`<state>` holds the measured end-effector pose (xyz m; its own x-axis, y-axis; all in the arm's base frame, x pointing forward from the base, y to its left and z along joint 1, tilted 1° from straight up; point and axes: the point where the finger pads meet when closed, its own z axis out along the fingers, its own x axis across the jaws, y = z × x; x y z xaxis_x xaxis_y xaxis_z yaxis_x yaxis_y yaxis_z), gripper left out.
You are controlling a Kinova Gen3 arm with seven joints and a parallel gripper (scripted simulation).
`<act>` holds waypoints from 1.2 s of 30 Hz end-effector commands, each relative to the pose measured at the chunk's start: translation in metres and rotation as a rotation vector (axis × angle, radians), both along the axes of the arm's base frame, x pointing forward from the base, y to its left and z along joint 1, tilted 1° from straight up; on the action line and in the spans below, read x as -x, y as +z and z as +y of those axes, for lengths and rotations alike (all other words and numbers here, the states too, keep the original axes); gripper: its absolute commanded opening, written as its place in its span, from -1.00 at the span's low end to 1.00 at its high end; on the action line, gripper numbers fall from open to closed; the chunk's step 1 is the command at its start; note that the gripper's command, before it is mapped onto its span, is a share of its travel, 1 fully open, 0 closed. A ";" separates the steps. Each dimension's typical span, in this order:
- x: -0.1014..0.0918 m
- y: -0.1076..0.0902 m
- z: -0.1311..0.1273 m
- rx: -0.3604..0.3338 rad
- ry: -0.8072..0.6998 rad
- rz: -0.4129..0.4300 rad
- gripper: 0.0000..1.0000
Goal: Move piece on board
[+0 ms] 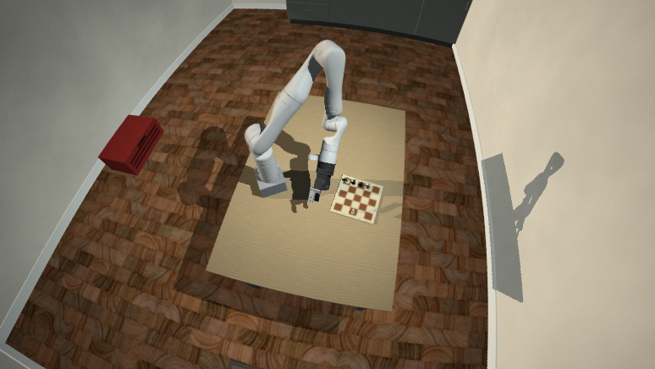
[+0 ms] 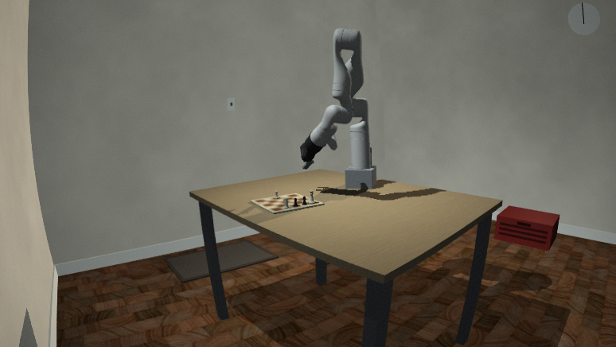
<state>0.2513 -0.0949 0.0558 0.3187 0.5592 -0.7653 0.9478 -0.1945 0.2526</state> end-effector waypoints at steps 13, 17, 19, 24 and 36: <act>-0.007 -0.002 -0.005 -0.060 -0.058 -0.008 1.00; -0.007 -0.002 -0.005 -0.060 -0.058 -0.008 1.00; -0.010 -0.004 -0.007 -0.088 -0.083 -0.011 1.00; -0.010 -0.004 -0.007 -0.088 -0.083 -0.011 1.00; -0.015 -0.008 -0.011 -0.145 -0.137 -0.012 1.00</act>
